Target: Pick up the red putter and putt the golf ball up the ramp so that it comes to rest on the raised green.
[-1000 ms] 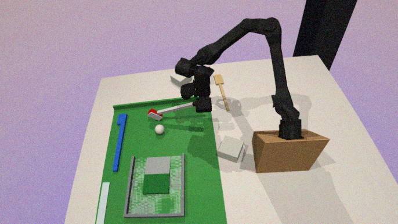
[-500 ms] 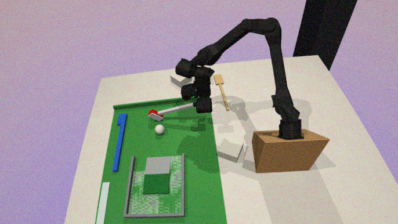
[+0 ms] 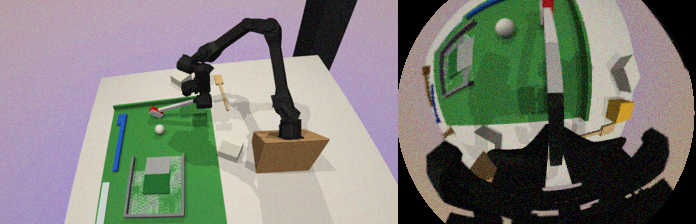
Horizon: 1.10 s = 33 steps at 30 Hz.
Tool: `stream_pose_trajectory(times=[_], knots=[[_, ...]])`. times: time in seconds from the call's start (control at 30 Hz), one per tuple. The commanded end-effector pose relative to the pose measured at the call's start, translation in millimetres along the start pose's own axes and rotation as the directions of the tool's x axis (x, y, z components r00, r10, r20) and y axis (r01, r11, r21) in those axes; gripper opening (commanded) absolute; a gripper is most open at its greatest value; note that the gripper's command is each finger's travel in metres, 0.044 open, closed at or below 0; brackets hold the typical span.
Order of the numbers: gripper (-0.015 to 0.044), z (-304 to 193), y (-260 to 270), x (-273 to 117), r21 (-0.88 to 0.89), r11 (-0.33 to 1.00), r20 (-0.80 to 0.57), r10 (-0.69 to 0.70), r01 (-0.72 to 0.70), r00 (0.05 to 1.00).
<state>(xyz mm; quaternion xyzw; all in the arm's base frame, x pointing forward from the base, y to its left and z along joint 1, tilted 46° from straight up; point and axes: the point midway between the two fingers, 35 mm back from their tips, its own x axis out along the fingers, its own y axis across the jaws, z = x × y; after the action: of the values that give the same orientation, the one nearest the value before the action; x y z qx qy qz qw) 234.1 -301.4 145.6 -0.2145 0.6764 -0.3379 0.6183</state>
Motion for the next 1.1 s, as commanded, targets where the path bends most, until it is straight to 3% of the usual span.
stream_pose_trajectory(times=[0.0,0.27,0.6,0.83,1.07], knots=[[0.0000,2,-4,-1,0.004,1.000,0.005,-0.004,0.004,1.000],[0.0000,2,8,1,0.001,1.000,0.001,0.003,-0.003,1.000],[0.0000,1,134,0,0.002,1.000,0.003,0.004,-0.004,1.000],[0.0000,1,136,-6,0.002,1.000,0.003,0.005,-0.005,1.000],[0.0000,2,136,-44,0.002,1.000,0.003,0.008,-0.008,1.000]])
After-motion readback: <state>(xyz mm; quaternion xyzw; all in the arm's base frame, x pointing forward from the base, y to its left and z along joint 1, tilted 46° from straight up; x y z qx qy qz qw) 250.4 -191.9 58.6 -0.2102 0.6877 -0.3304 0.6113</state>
